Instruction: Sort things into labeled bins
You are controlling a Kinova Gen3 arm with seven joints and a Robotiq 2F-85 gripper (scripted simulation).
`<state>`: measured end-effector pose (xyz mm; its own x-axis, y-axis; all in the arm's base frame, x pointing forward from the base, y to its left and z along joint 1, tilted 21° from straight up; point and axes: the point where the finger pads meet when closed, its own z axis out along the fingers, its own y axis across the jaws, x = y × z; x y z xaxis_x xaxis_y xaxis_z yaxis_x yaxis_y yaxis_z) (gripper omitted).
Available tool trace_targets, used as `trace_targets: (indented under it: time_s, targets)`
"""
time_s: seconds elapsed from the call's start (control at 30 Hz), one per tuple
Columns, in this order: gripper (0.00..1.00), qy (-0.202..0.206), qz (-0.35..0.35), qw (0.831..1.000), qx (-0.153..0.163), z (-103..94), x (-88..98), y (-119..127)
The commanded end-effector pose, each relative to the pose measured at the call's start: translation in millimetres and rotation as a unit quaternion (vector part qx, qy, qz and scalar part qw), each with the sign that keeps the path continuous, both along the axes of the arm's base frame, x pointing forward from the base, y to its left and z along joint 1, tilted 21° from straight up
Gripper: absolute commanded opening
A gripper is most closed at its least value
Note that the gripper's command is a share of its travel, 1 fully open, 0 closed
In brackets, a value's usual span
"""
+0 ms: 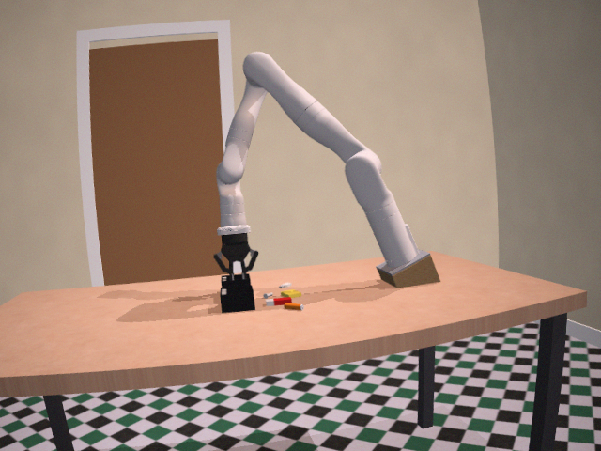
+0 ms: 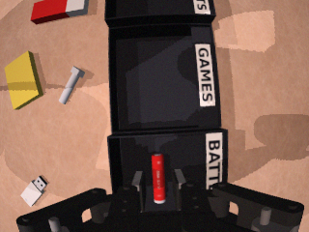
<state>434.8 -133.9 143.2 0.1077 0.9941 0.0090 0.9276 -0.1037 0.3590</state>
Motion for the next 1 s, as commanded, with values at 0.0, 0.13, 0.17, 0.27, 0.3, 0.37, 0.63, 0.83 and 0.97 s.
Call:
trace_targets:
  time_s: [0.0,0.13,0.17,0.27,0.3,0.37,0.63,0.83,0.97]
  targets:
    - [0.24,0.0,0.0,1.0,0.0,-0.3,0.1,0]
    - [0.24,0.002,0.002,1.0,0.0,3.9,-2.9,1]
    - [0.24,0.001,0.002,1.0,0.0,5.3,-3.2,1]
    - [0.24,0.001,0.002,1.0,0.0,6.7,-3.4,1]
    - [0.24,0.001,0.002,1.0,0.0,8.1,-3.6,1]
    - [0.24,0.0,0.002,1.0,-0.001,10.9,-4.1,1]
    - [0.24,0.0,0.002,1.0,-0.001,21.2,-7.3,1]
    - [0.24,0.0,0.002,1.0,-0.001,26.2,-9.2,1]
    - [0.24,0.0,0.002,1.0,0.0,38.0,-13.8,2]
